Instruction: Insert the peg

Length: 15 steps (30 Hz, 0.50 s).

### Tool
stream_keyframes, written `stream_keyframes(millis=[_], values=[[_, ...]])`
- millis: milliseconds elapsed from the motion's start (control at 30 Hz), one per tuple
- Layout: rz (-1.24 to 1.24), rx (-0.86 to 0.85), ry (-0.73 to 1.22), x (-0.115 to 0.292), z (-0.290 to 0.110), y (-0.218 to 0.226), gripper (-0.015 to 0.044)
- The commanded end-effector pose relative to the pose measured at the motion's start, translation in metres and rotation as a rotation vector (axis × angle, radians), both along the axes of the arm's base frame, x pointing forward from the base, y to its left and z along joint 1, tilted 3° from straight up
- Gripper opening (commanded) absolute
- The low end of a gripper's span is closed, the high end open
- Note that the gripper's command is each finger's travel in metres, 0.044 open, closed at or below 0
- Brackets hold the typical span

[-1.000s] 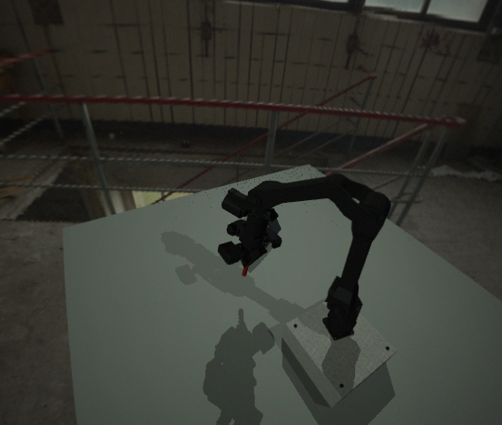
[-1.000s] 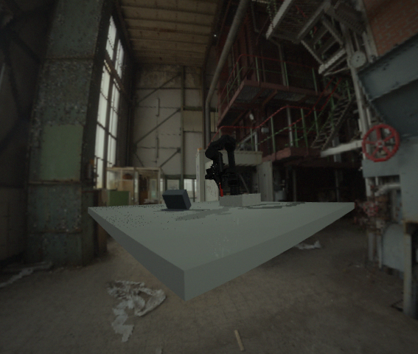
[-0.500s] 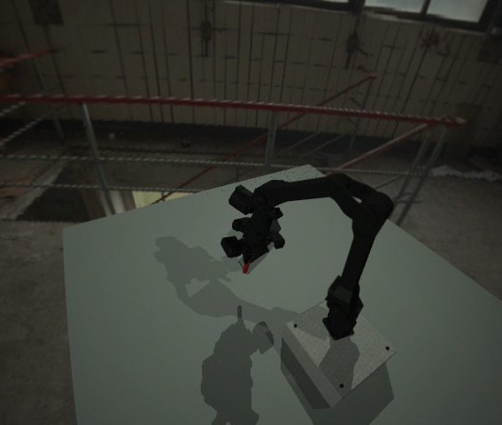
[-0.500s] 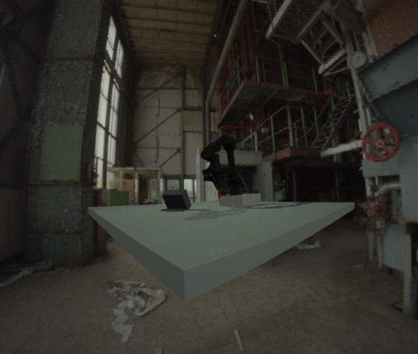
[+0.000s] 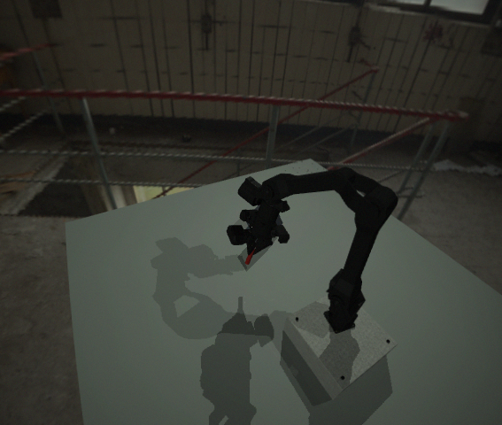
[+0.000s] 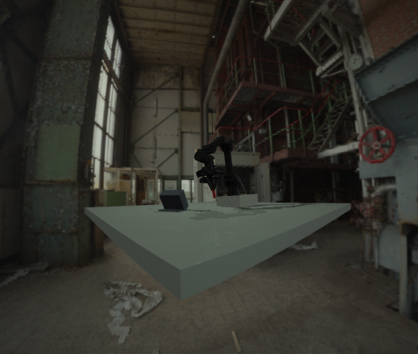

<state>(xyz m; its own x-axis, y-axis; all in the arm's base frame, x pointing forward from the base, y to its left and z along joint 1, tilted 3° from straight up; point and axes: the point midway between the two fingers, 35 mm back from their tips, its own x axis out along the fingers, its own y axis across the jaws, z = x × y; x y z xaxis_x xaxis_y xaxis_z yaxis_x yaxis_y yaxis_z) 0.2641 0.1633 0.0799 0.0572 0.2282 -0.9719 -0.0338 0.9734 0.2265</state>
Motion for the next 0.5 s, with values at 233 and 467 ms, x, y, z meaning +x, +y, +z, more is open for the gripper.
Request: stream_keyframes(millis=[233,467], values=[[-0.087,0.049,0.011,0.007,-0.002,-0.009,0.0000],[-0.138,0.079,0.014,0.012,-0.002,-0.015,0.0000]])
